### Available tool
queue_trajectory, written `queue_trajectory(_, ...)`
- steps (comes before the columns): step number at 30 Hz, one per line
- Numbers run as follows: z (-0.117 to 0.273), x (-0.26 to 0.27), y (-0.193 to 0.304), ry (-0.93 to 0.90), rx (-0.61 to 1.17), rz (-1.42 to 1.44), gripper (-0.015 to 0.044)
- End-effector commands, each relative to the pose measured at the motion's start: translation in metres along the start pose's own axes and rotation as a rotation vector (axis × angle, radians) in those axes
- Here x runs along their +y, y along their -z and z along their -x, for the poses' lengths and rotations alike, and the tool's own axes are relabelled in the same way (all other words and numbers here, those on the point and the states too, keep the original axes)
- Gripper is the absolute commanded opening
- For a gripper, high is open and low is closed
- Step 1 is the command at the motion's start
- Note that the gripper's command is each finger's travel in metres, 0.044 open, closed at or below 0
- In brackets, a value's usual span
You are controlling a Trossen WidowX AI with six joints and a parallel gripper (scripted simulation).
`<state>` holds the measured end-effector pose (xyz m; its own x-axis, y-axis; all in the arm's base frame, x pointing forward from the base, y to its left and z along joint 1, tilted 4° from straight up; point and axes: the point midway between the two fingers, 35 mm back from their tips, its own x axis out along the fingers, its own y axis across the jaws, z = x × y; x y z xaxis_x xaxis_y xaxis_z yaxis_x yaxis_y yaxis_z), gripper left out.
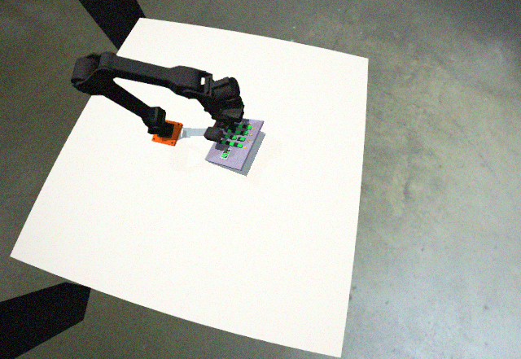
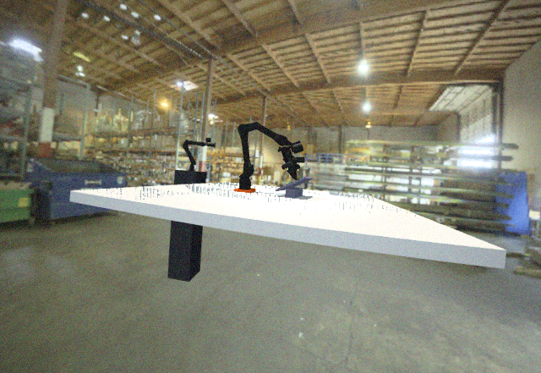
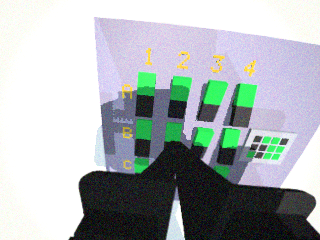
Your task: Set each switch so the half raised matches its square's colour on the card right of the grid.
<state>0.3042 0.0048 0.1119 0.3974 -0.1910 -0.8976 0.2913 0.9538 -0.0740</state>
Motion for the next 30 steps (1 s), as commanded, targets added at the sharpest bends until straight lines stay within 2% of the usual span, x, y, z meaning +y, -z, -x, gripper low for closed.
queue_trajectory(1,0.043,0.001,-0.003,-0.01,-0.039,-0.004,0.0)
queue_trajectory(7,0.054,-0.001,-0.001,-0.011,-0.042,-0.004,0.0)
queue_trajectory(12,0.053,-0.046,0.014,-0.007,-0.041,-0.002,0.0)
queue_trajectory(16,0.053,-0.053,0.017,-0.006,-0.042,-0.001,0.0)
queue_trajectory(21,0.02,-0.052,0.016,-0.006,-0.067,-0.001,0.0)
queue_trajectory(30,0.008,-0.053,0.016,-0.005,-0.069,-0.001,0.0)
